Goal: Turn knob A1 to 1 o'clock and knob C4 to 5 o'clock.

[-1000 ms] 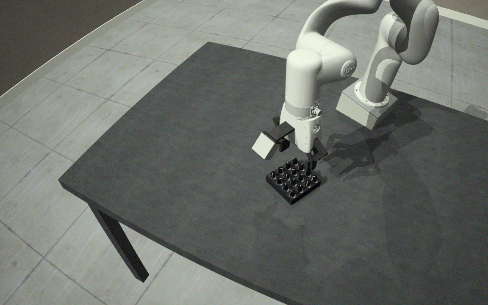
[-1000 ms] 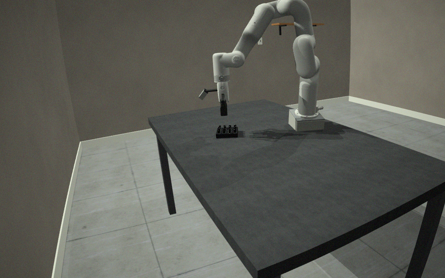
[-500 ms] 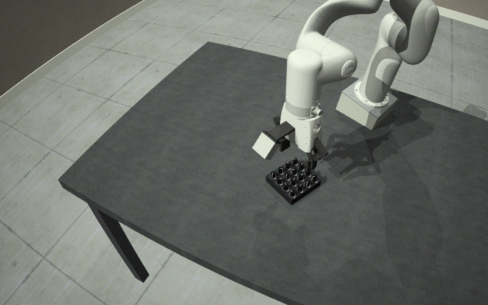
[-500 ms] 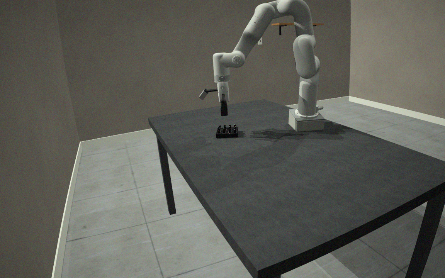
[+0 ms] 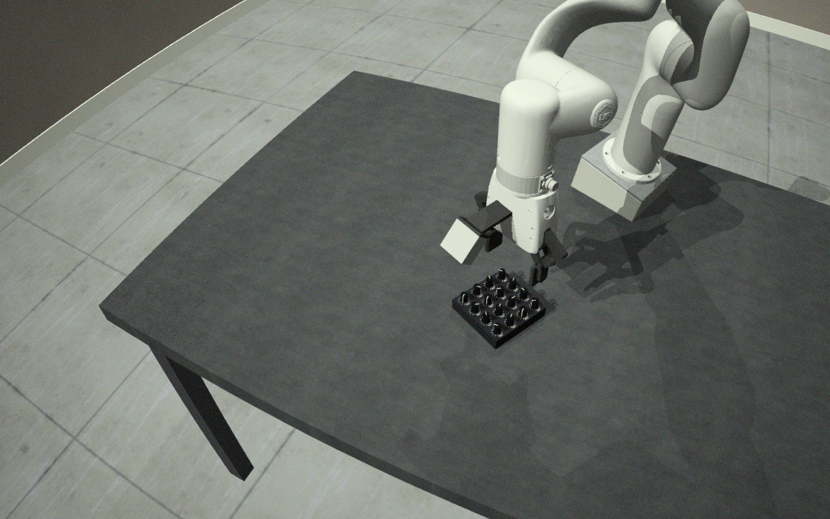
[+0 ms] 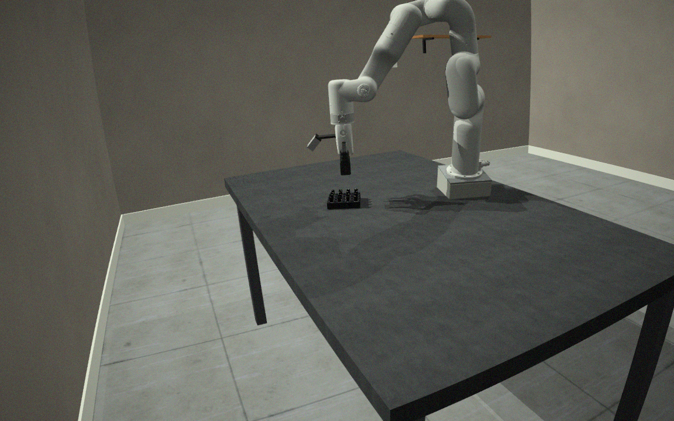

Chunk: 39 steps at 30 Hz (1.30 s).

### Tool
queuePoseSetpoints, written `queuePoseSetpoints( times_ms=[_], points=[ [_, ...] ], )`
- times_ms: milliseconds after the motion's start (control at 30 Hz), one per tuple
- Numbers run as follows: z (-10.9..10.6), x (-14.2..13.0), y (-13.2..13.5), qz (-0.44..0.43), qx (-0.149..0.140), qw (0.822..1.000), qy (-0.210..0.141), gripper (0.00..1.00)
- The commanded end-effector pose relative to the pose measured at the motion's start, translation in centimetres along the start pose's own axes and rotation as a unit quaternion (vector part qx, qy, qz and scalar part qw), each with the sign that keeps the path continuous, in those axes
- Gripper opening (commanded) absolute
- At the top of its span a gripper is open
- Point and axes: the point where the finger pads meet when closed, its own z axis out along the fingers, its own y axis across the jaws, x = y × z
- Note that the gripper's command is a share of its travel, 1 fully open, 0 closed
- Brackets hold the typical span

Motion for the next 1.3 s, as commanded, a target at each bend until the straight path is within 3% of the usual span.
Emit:
queuePoseSetpoints(
  times_ms=[0,400,1267],
  points=[
    [-0.1,-0.4,0.0,0.0,0.0,1.0,0.002,1.0],
    [-0.2,-2.7,0.0,0.0,0.0,1.0,0.002,1.0],
    [-0.2,-3.2,0.0,0.0,0.0,1.0,0.002,1.0]
  ],
)
